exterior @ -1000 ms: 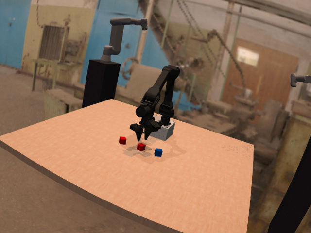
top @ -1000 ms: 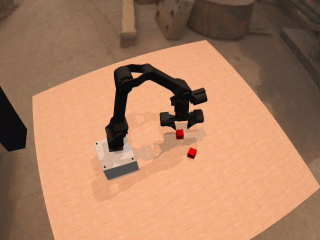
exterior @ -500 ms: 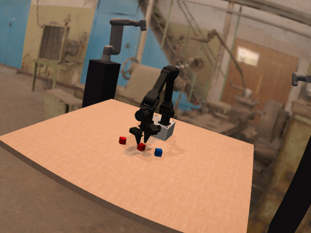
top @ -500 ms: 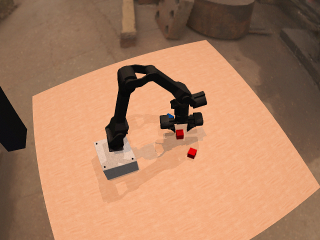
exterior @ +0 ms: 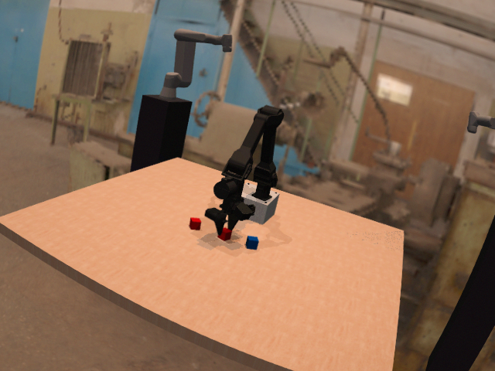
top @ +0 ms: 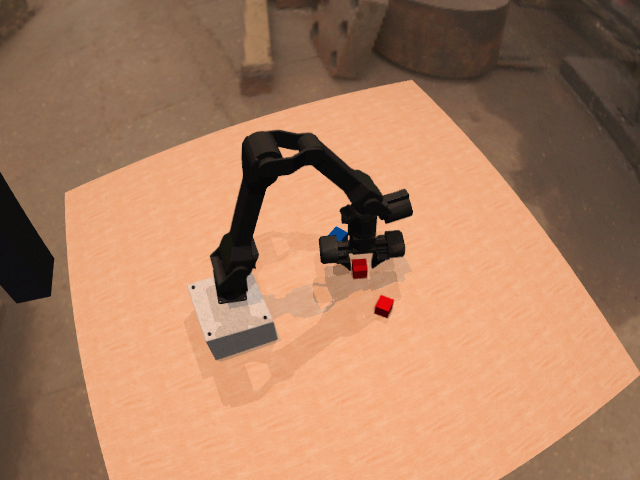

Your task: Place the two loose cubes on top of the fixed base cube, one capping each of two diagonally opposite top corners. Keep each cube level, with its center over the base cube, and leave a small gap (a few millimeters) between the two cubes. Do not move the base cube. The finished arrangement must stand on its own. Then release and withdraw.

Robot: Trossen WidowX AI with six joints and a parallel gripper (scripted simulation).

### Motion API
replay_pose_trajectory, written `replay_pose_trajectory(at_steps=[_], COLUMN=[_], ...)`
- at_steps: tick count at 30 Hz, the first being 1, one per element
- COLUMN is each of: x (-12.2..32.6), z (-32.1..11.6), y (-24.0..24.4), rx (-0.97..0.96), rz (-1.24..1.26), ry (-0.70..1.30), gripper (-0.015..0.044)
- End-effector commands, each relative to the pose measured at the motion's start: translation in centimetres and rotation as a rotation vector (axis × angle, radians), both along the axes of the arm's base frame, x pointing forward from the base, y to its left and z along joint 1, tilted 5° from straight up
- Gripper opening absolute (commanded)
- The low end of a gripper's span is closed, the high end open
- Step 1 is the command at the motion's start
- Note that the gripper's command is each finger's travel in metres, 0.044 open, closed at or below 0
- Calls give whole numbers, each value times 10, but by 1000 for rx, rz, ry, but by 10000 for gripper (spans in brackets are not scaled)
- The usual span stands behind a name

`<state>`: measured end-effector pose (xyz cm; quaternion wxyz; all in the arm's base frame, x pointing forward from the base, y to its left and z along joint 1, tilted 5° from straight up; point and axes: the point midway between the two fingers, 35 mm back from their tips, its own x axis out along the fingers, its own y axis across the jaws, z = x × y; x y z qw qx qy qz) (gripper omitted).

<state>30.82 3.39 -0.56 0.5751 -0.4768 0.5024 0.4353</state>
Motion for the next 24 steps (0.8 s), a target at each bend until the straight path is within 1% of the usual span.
replay_pose_trajectory(at_steps=[1,2,3,8,24], x=[-3,-3,-3,-3,-1], z=[-3,-3,-3,1,51], y=[0,0,0,0,-1], rx=[1,1,1,1,1], rz=[3,3,3,3,3], ry=[9,9,9,9,8], gripper=[134,108,105,105,105])
